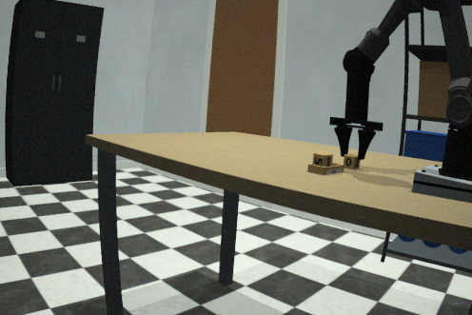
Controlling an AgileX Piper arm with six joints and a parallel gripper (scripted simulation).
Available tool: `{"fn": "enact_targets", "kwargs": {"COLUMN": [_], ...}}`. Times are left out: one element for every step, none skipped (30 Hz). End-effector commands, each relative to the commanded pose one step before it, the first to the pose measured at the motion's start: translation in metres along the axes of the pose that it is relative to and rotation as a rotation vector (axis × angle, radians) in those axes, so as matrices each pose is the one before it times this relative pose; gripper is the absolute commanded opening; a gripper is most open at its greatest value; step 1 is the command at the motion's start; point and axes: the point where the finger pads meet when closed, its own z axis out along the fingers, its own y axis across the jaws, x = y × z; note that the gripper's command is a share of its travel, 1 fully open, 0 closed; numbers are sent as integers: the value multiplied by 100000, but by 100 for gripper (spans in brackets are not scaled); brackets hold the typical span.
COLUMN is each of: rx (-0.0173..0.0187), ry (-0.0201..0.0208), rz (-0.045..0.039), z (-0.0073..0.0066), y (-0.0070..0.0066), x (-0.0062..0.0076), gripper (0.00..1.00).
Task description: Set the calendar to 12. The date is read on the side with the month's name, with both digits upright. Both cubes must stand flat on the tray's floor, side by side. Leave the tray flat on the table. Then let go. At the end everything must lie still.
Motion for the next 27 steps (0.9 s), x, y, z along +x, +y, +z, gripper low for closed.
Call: {"fn": "enact_targets", "kwargs": {"rx": [506,0,0,0,0,0,-87,86,0,-1,-30,-40,-53,-24,12,-3,-1,0,0,0,0,0,0,0,0,0,0], "ry": [5,1,1,1,0,0,1,4,-3,5,1,-4,-9,-5,2,0,0,0,0,0,0,0,0,0,0,0,0], "rz": [115,-1,-1,-1,0,0,-6,3,2,-2,-2,0,3,2,0,0,0,0,0,0,0,0,0,0,0,0,0], "z": [486,176,167,155,0,0,124,139,105,86,62,41,6,-5,5,0,0,0,0,0,0,0,0,0,0,0,0], "y": [-135,-1,1,0,0,0,33,-34,0,0,12,16,7,-2,-2,2,0,0,0,0,0,0,0,0,0,0,0], "x": [-17,1,0,1,0,0,0,2,-1,2,0,-2,-2,-1,0,0,0,0,0,0,0,0,0,0,0,0,0], "gripper": [64,64,64,64,64,64,64,64,64,64,64,64,64,64,64,64,64,64,64,64,64,64,64,64,64,64,64]}}
